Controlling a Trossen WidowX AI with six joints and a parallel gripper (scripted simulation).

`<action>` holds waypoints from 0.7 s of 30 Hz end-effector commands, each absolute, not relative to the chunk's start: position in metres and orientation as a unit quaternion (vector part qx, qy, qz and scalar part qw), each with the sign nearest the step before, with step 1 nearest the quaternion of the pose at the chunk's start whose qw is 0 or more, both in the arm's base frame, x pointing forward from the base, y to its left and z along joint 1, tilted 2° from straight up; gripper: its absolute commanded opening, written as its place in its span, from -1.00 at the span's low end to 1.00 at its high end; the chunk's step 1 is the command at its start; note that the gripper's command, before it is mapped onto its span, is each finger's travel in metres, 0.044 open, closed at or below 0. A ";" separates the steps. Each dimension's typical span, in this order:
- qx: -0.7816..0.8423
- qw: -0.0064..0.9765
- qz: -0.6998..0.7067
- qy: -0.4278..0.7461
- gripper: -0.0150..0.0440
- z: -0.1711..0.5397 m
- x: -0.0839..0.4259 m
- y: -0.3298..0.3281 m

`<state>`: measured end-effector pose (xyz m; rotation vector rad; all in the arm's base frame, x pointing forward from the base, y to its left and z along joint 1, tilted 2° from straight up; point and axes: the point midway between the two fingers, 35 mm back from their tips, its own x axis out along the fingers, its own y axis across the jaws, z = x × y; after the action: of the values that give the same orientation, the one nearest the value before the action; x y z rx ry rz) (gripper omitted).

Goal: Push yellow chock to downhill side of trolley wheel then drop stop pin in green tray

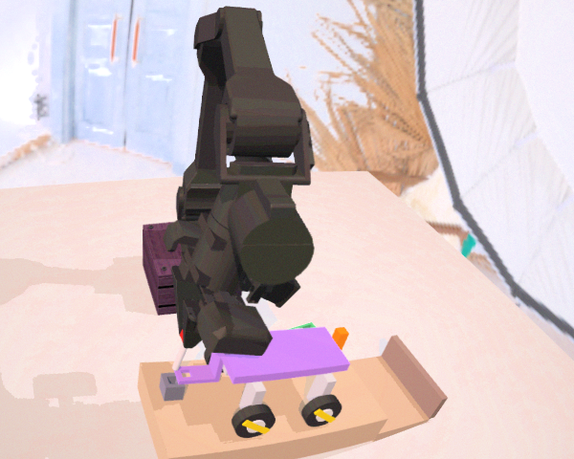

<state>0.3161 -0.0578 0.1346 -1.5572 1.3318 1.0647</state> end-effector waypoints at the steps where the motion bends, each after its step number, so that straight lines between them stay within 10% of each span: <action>1: -0.619 0.404 0.418 0.528 -0.49 0.139 0.318 -0.059; 21: -0.619 0.404 0.417 0.528 -0.49 0.145 0.322 -0.089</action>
<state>0.3182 -0.0853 0.1418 -1.5602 1.3420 1.0571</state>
